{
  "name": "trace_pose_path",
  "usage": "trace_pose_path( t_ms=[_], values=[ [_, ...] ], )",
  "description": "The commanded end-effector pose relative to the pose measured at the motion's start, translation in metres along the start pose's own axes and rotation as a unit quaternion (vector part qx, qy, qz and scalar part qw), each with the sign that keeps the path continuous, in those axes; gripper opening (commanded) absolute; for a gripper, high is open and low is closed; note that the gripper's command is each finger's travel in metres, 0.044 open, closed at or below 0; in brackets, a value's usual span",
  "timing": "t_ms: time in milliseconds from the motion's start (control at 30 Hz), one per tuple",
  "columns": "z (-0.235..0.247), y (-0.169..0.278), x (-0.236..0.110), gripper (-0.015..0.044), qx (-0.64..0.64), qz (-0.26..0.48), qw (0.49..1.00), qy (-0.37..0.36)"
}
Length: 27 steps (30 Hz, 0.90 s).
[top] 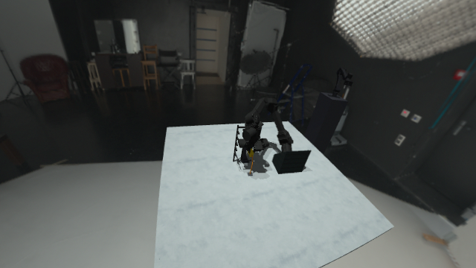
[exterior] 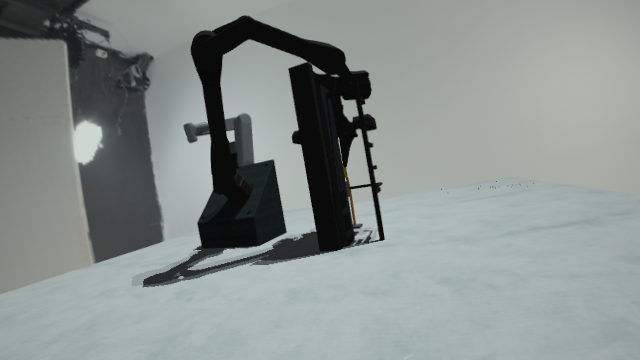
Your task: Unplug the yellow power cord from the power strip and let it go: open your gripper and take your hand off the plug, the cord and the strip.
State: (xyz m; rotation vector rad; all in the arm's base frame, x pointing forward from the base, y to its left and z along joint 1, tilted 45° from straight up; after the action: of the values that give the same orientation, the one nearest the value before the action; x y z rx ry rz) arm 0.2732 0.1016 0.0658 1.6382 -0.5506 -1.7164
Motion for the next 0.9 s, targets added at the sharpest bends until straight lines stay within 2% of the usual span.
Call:
trace_pose_path(
  t_ms=[0,867],
  values=[
    [-0.004,-0.019,-0.004,0.0000,-0.001,-0.018,1.000,0.007],
    [-0.006,-0.060,-0.012,0.0000,-0.002,-0.019,1.000,0.007]
  ],
)
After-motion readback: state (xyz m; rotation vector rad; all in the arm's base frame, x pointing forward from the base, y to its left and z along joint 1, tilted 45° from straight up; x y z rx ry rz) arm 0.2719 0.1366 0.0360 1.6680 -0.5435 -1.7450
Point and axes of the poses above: the point midway between the two fingers, 35 mm back from their tips, its own x axis out along the fingers, its own z axis across the jaws, y = z × x, the point moved 5 cm from there along -x, back along the fingers, and after that the axes turned 9 degrees about -x, right-handed, at the moved point
